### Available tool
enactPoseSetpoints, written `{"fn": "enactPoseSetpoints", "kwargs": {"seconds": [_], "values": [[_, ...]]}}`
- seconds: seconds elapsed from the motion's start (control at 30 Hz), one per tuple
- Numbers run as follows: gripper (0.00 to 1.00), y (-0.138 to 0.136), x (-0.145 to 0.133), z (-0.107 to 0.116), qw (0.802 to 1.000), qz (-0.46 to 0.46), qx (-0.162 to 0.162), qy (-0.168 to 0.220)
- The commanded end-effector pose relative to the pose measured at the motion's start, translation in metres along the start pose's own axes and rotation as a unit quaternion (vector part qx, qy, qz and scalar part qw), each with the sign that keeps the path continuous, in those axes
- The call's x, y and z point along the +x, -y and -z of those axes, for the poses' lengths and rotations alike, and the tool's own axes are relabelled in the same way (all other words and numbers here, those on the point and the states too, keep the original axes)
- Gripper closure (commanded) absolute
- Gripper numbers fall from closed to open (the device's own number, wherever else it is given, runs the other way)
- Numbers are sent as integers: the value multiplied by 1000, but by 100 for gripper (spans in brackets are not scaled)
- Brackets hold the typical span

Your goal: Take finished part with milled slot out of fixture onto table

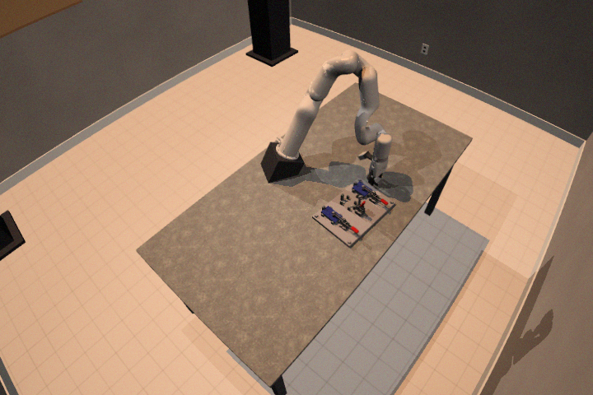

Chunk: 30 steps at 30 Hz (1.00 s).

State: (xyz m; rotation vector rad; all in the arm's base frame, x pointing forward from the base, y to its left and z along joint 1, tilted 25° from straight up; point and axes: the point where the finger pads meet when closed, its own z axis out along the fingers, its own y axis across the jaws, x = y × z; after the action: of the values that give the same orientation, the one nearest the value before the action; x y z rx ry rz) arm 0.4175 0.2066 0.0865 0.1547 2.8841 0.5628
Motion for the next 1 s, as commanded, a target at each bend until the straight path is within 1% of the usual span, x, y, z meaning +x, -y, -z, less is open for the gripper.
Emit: {"fn": "enactPoseSetpoints", "kwargs": {"seconds": [0.0,0.27,0.4,0.57,0.63,0.97], "values": [[31,-1,-1,1,1000,0,-1,1],[31,-1,-1,4,1000,0,-1,1],[31,-1,-1,11,1000,0,-1,1],[31,-1,-1,25,1000,0,-1,1],[31,-1,-1,25,1000,0,-1,1],[31,-1,-1,66,1000,0,-1,1]]}}
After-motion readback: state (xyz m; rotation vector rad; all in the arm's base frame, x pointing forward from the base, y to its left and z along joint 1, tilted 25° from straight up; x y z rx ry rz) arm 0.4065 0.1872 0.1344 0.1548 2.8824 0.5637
